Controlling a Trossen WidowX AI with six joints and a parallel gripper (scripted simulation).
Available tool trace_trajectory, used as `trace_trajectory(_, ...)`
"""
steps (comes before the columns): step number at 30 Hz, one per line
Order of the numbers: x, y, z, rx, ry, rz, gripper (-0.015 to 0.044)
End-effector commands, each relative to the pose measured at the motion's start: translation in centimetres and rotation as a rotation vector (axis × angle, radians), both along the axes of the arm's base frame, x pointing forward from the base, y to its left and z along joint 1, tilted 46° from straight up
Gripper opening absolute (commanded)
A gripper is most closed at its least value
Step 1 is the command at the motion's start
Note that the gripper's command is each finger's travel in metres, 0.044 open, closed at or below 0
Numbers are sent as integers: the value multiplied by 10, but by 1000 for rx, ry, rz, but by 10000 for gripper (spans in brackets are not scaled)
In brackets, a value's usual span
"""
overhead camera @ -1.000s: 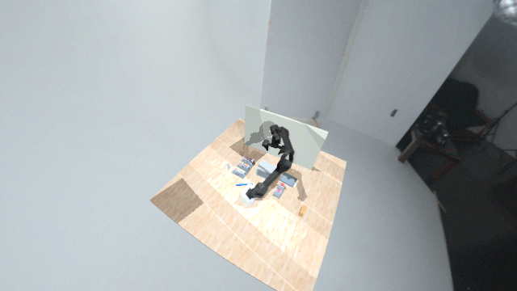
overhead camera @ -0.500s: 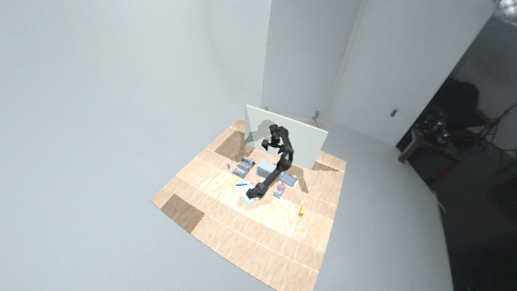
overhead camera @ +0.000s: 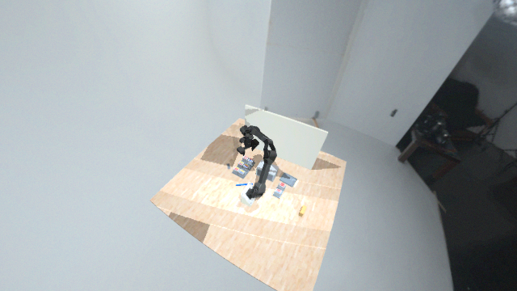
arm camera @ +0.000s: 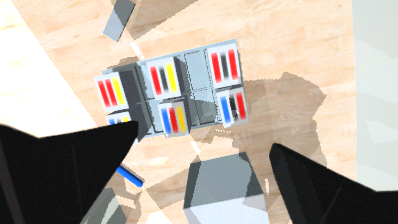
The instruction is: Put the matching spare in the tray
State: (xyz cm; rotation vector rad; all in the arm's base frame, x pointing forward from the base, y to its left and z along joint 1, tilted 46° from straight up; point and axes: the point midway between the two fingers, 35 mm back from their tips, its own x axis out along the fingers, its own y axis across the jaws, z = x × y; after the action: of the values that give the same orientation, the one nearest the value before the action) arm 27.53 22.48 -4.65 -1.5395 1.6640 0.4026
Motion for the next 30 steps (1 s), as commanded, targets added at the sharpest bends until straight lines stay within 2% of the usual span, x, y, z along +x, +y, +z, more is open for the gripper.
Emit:
trace_trajectory(1, -42, 12, -46, -46, 235, 215, 440)
trace_trajectory(11, -43, 12, -48, -48, 243, 222, 440)
trace_trajectory(16, -41, -7, -67, -49, 242, 222, 309)
trace_trajectory(17, -41, -12, -71, -49, 242, 222, 300)
trace_trajectory(30, -41, -18, -77, -49, 242, 222, 300)
